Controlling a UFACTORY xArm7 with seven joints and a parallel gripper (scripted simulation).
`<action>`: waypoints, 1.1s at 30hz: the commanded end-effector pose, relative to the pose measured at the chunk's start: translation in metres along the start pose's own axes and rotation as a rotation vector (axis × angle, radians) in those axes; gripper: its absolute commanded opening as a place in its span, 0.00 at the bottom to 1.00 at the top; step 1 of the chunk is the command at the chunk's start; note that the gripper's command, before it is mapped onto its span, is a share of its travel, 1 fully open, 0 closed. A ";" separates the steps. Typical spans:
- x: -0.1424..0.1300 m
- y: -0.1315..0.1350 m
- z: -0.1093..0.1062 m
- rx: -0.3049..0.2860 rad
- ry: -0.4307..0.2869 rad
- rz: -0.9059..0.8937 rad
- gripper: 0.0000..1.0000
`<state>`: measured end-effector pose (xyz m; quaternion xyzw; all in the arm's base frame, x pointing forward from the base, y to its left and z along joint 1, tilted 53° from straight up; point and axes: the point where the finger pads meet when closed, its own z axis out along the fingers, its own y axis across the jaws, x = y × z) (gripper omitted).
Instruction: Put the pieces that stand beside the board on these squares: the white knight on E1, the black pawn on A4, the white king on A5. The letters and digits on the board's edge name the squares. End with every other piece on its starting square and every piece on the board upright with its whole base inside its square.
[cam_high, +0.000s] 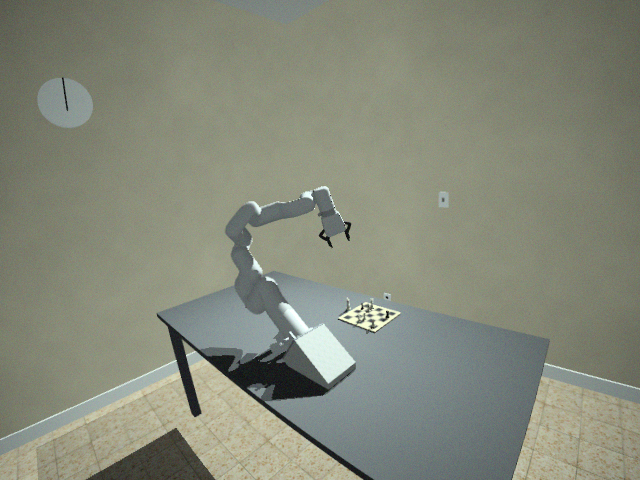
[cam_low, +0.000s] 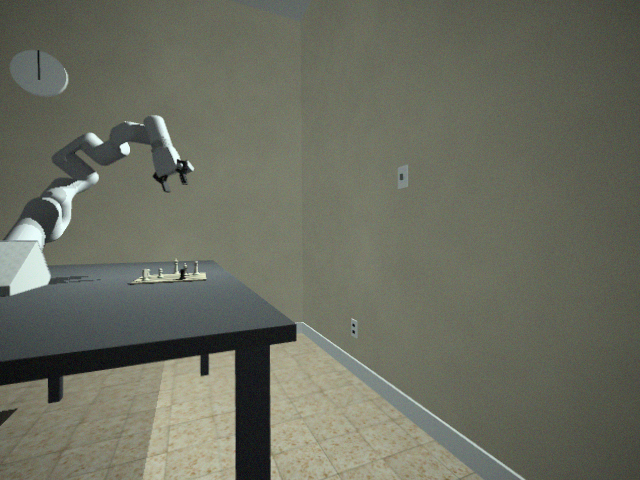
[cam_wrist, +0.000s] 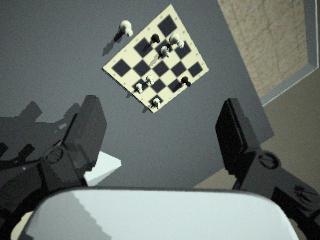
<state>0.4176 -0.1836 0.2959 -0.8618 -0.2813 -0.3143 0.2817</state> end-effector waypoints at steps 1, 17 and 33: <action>0.020 -0.026 -0.035 -0.102 -0.039 0.187 1.00; 0.059 -0.091 0.022 -0.136 -0.101 0.811 1.00; -0.019 -0.053 0.173 -0.159 -0.262 1.761 1.00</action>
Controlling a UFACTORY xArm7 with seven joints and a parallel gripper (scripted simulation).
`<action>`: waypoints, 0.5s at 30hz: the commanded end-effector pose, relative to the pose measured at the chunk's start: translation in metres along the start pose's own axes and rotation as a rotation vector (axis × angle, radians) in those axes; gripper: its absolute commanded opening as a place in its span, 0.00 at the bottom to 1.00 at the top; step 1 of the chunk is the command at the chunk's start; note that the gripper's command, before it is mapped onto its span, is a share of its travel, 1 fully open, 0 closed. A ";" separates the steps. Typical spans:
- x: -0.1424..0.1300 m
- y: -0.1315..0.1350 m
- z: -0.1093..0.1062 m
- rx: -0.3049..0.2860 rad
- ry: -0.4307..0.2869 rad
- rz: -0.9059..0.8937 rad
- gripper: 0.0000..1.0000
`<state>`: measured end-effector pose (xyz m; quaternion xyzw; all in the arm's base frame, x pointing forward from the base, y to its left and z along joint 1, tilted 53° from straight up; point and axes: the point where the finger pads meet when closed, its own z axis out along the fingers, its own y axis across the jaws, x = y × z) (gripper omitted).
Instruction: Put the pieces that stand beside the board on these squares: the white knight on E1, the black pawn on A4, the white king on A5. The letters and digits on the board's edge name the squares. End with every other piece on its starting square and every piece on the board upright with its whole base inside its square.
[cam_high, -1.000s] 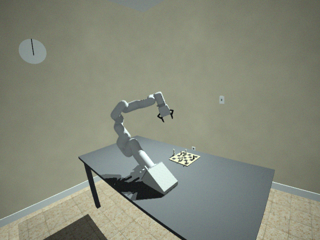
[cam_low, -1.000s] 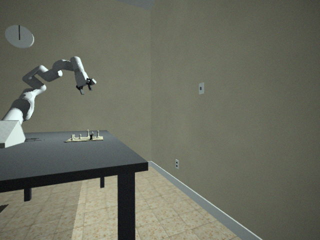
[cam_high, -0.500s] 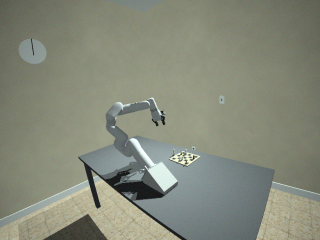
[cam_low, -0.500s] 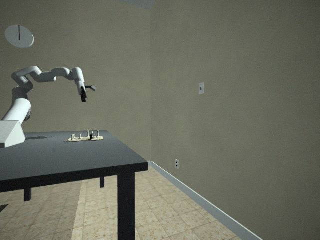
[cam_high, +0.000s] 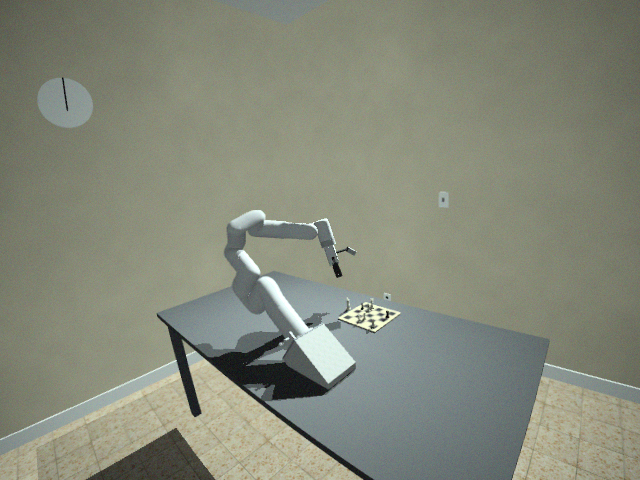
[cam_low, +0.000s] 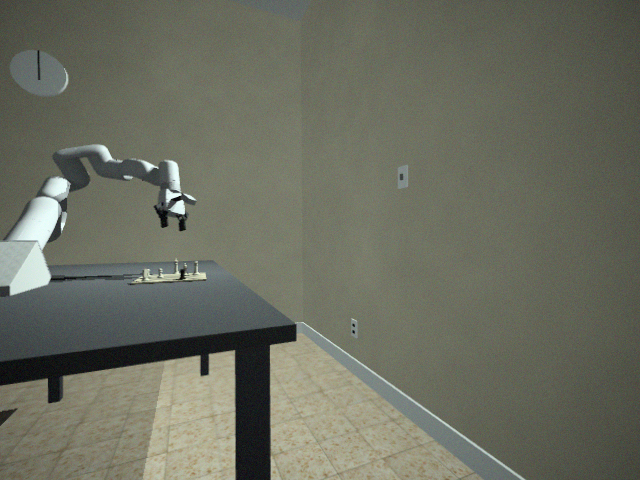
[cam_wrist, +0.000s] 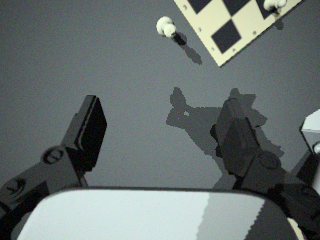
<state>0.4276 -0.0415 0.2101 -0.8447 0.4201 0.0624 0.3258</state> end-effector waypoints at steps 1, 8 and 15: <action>0.012 0.003 0.021 -0.001 -0.029 0.144 1.00; 0.024 0.020 0.061 -0.001 -0.146 0.619 1.00; 0.024 0.021 0.063 -0.010 -0.280 1.044 0.42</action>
